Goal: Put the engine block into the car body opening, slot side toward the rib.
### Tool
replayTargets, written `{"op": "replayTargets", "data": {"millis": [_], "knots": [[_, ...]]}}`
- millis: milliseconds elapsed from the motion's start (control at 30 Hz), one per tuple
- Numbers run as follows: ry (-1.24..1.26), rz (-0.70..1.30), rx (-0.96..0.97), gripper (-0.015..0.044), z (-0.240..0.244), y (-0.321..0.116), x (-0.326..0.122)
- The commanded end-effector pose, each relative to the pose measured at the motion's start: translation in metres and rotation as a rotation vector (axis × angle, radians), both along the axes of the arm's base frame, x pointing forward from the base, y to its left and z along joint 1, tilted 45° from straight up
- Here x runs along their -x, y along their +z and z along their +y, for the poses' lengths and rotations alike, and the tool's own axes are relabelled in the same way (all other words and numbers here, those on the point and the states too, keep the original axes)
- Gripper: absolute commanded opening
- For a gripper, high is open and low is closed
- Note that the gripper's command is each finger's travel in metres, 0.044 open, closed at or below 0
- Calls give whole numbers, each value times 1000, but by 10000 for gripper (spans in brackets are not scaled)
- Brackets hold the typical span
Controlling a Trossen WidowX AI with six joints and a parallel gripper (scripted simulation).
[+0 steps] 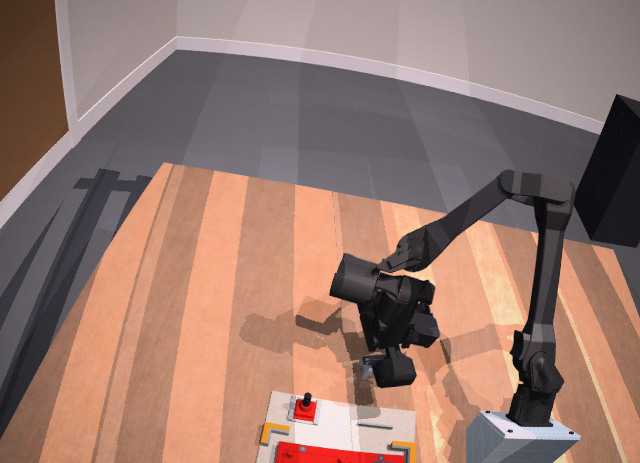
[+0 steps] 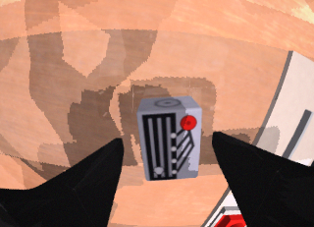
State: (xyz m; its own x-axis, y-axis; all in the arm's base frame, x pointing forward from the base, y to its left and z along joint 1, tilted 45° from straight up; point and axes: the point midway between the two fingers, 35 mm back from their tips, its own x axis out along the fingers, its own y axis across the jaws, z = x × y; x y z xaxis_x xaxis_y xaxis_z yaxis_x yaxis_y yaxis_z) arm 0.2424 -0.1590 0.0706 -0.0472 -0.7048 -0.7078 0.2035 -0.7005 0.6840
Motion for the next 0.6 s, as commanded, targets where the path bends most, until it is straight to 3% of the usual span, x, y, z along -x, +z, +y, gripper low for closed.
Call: {"op": "replayTargets", "data": {"millis": [0,67,300,433,567], "knots": [[3,5,-4,204,0,-1,1],[3,5,-4,151,0,-1,1],[3,5,-4,105,0,-1,1],[4,3,-6,0,3,1,-1],[6,-1,-12,0,13,9,-4]]}}
